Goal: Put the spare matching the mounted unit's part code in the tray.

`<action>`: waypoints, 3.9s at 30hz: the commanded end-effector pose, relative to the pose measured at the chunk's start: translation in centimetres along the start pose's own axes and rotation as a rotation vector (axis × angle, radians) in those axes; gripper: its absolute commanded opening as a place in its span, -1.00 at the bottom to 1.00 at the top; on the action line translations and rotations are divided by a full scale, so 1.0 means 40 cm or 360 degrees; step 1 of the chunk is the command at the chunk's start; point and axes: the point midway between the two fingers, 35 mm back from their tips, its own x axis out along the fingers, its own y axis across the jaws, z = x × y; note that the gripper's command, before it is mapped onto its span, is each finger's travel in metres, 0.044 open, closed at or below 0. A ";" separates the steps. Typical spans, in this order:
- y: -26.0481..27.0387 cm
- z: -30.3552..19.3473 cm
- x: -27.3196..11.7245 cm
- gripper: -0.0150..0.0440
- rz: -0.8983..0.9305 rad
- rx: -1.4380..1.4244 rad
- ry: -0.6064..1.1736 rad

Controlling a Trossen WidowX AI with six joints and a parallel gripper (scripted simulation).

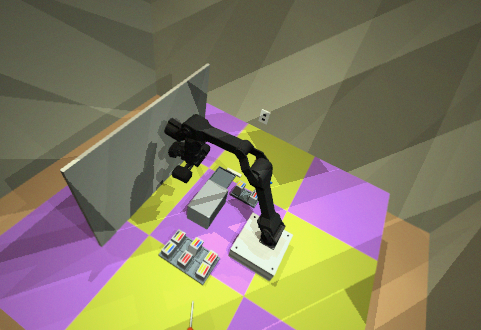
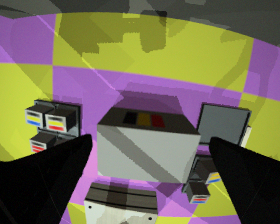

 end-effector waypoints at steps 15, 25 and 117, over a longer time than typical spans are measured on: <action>0.438 -0.137 0.146 1.00 0.0043 -0.2348 -0.0008; 0.440 -0.136 0.154 0.91 0.0043 -0.2348 -0.0008; 0.470 -0.132 0.444 -0.43 0.0051 -0.2353 -0.0014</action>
